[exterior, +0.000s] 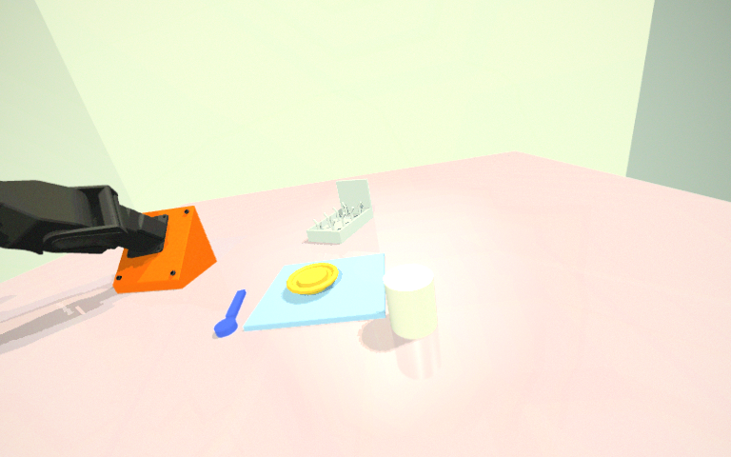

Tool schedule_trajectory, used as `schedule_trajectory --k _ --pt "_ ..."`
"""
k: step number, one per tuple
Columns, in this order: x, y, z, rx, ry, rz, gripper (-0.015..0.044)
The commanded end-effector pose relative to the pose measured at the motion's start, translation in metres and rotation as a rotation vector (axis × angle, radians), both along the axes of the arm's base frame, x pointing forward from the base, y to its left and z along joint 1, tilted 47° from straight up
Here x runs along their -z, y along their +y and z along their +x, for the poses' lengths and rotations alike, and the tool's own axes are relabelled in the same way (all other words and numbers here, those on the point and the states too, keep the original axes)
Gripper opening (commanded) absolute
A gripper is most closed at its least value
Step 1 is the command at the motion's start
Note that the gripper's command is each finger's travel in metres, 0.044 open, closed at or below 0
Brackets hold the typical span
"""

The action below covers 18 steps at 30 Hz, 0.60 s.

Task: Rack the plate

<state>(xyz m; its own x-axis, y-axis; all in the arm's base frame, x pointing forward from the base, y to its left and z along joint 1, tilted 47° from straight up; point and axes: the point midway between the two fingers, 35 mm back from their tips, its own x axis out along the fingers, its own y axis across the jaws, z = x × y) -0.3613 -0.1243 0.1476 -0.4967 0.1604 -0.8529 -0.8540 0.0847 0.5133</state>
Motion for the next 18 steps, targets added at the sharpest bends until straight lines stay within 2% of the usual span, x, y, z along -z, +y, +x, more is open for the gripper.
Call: schedule_trajectory --k 1,18 --pt "-0.005 -0.009 0.001 -0.058 0.013 0.004 0.04" --pt "-0.029 -0.042 0.007 -0.291 0.074 0.044 0.04"
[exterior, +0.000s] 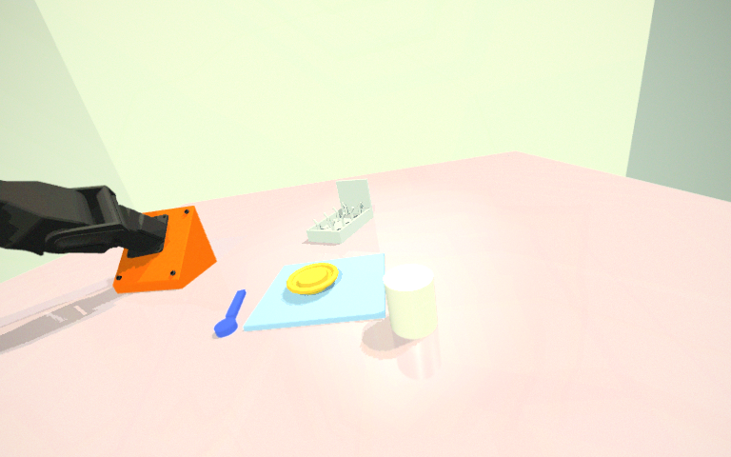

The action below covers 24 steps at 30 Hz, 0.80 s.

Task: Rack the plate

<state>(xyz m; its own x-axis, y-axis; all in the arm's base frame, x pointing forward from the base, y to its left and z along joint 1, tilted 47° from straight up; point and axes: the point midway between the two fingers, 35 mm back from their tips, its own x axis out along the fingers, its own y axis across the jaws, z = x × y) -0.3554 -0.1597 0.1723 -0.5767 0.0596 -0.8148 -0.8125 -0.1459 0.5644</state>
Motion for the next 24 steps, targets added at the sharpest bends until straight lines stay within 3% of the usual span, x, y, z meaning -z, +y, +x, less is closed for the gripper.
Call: schedule_trajectory --k 1,24 --pt "-0.006 -0.009 0.002 -0.056 0.015 0.006 0.04" --pt "-0.042 -0.054 0.019 -0.378 0.128 0.074 0.04"
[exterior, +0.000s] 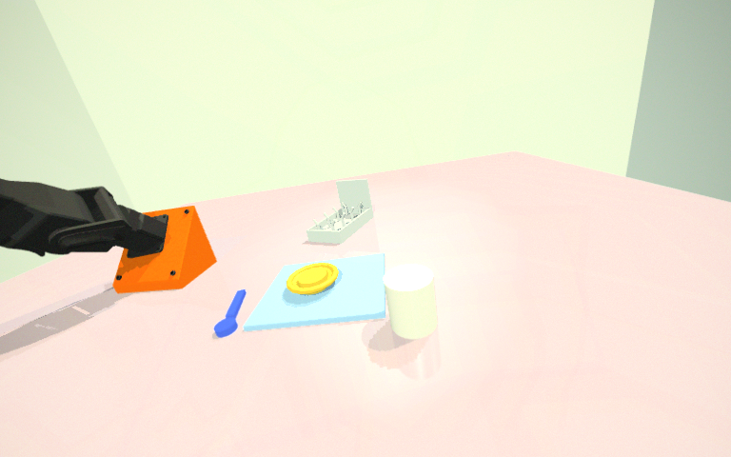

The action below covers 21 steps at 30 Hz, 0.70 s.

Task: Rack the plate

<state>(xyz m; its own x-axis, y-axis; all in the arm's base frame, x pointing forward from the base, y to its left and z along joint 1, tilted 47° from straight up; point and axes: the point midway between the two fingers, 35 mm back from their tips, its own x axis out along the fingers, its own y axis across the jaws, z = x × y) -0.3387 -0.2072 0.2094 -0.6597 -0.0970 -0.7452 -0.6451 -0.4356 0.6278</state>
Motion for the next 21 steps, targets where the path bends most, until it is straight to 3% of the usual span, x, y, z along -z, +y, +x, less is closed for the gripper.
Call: schedule_trajectory --k 1,21 --pt "-0.006 -0.008 0.004 -0.055 0.02 0.008 0.04" --pt "-0.04 -0.044 0.027 -0.323 0.146 0.071 0.04"
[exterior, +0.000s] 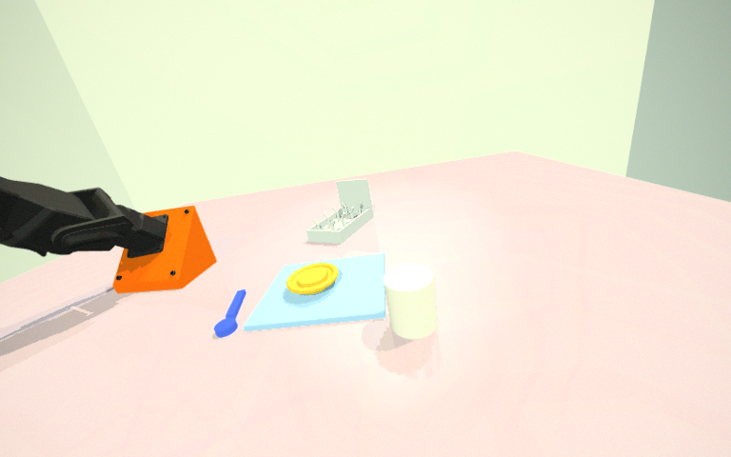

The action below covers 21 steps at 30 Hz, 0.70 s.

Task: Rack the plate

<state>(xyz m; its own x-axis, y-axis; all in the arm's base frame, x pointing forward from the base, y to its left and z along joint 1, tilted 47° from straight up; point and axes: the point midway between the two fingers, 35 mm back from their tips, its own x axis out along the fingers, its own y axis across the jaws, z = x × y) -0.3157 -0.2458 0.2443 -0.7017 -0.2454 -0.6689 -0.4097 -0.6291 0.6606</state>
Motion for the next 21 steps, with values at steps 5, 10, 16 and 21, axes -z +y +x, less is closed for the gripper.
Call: schedule_trajectory --k 5,10,16,21 --pt "-0.014 -0.014 0.011 -0.105 0.053 0.021 0.04" --pt "-0.022 -0.023 0.019 -0.17 0.089 0.035 0.04" --pt "-0.033 -0.033 0.029 -0.247 0.135 0.051 0.04" --pt "-0.042 -0.041 0.038 -0.312 0.175 0.064 0.04"
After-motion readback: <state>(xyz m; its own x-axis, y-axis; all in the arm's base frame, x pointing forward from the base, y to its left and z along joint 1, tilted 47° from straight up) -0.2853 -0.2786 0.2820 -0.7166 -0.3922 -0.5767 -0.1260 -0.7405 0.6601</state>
